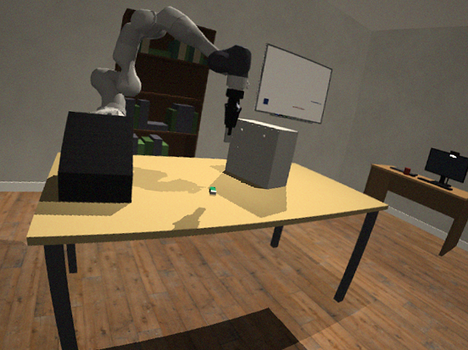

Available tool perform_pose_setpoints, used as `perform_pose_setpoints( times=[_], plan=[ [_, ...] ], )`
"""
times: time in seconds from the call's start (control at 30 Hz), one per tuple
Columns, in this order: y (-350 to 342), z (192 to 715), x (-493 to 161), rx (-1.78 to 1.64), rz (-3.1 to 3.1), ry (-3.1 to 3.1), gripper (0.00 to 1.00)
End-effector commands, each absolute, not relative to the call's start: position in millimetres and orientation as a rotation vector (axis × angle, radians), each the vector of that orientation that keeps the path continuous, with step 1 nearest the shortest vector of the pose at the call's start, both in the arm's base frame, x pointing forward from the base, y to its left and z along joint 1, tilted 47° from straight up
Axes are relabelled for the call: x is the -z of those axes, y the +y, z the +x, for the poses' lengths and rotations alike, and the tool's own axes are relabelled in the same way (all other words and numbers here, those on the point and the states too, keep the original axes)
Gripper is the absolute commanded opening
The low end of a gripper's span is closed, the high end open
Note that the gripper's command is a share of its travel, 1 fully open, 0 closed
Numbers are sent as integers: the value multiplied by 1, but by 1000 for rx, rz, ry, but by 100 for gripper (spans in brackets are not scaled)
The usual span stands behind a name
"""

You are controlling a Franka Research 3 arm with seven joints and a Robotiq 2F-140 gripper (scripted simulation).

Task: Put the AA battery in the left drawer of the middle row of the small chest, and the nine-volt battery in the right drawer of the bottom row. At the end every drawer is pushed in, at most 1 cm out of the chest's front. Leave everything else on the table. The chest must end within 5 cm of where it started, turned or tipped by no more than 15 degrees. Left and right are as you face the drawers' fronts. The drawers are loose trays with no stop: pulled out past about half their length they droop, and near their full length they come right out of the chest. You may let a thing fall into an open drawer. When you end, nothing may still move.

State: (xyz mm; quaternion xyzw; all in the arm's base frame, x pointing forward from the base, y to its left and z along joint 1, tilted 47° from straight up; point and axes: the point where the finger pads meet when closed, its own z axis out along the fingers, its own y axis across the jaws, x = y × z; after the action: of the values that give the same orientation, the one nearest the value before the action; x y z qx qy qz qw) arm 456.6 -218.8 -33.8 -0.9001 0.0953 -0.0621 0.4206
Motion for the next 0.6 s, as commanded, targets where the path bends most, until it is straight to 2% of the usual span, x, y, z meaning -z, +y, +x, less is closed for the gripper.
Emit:
perform_pose_setpoints(
  times=[0.0,0.57],
  plan=[
    [-219,455,34,176,-2265,176,0],
    [-222,454,33,197,-2283,104,0]
  ],
)
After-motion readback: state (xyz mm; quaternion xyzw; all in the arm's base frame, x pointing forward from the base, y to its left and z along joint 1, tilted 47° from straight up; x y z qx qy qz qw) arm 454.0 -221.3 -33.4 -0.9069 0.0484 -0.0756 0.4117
